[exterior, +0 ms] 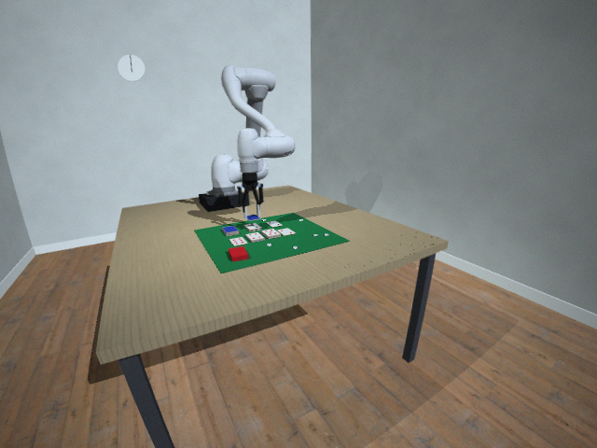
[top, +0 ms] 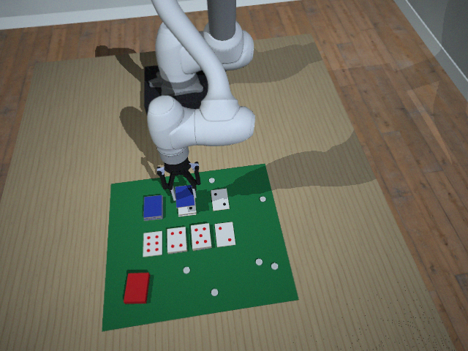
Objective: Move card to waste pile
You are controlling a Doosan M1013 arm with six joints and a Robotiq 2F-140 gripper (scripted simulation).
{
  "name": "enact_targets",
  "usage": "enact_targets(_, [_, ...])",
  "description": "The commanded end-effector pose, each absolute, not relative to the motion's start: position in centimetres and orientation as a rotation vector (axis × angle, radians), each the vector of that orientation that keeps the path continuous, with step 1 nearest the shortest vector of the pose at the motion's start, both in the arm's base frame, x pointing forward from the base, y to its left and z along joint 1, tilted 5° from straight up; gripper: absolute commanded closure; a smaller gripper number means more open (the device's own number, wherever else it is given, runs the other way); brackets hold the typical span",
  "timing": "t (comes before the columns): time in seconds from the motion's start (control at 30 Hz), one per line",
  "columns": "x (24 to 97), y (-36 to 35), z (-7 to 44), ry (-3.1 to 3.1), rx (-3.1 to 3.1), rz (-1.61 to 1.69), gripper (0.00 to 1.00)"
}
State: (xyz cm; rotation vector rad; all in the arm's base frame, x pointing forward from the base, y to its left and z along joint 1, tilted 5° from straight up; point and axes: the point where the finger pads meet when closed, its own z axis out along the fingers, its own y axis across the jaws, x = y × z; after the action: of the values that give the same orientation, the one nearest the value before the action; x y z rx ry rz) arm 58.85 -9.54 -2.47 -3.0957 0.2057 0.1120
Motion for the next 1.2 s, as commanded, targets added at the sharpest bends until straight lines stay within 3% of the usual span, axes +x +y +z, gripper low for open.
enact_targets(0.0, [58.9, -9.5, -2.5, 0.206, -3.096, 0.112, 0.57])
enact_targets(1.17, [58.6, -9.4, -5.9, 0.206, -3.096, 0.112, 0.57])
